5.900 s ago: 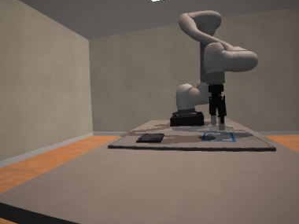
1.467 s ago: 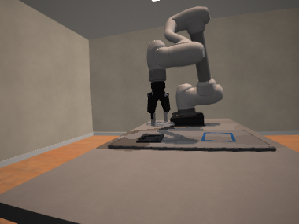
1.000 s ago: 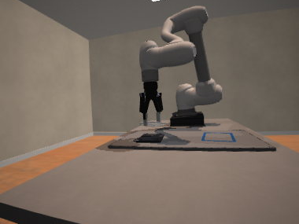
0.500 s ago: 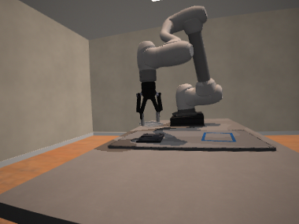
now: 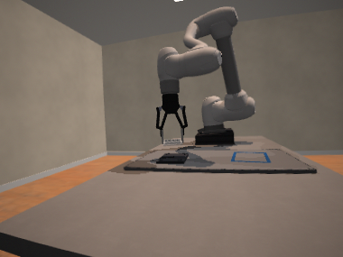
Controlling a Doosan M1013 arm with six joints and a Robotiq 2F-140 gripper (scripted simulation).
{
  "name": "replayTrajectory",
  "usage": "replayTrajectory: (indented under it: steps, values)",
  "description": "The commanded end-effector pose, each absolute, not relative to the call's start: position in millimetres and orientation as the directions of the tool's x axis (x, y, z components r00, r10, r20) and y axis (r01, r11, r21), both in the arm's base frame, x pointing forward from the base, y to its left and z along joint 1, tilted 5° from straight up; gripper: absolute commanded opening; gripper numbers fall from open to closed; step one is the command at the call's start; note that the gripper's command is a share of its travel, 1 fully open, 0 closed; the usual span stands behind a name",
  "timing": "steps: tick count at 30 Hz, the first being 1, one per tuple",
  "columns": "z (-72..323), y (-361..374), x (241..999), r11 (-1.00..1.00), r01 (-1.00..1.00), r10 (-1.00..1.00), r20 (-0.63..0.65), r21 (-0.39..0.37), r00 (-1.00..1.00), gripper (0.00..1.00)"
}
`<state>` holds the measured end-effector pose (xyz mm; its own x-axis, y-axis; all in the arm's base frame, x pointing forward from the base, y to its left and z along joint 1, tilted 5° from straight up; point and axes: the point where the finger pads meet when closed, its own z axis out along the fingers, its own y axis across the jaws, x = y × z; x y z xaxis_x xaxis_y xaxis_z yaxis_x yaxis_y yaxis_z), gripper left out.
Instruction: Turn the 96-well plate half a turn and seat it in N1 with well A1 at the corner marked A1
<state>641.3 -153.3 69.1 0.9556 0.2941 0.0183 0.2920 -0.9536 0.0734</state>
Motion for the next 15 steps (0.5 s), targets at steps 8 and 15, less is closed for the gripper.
replayTrajectory:
  steps: [8,15]
  values:
    - [69.2,-153.2,641.3,-0.995,0.075,0.077,0.032,0.073,0.997,0.0]
    - [69.2,-153.2,641.3,-0.995,0.075,0.077,0.032,0.073,0.997,0.0]
